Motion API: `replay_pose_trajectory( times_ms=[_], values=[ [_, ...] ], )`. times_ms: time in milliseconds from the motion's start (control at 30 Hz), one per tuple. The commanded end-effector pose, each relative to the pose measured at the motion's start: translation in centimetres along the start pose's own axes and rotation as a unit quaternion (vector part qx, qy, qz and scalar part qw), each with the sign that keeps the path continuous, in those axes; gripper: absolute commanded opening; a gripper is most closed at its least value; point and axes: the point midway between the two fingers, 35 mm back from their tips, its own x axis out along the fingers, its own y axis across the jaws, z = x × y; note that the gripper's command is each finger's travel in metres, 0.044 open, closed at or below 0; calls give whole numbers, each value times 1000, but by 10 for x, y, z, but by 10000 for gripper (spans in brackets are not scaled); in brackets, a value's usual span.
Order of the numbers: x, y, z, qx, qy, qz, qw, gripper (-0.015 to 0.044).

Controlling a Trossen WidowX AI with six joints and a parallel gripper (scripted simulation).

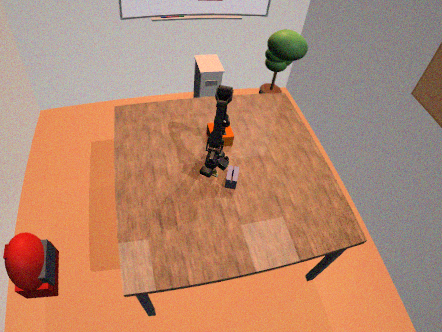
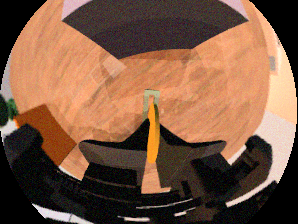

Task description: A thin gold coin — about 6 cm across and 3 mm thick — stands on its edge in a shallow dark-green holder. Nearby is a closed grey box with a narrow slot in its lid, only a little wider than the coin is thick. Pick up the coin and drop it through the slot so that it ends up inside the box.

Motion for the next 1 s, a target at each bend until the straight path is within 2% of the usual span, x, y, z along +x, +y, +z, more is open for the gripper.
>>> replay_pose_trajectory(
  times_ms=[0, 967],
  values=[
    [-5, -1, 0, 2, 2, 0, 1000, 0],
    [-78, -3, 1, 2, 2, 0, 1000, 0]
  ],
)
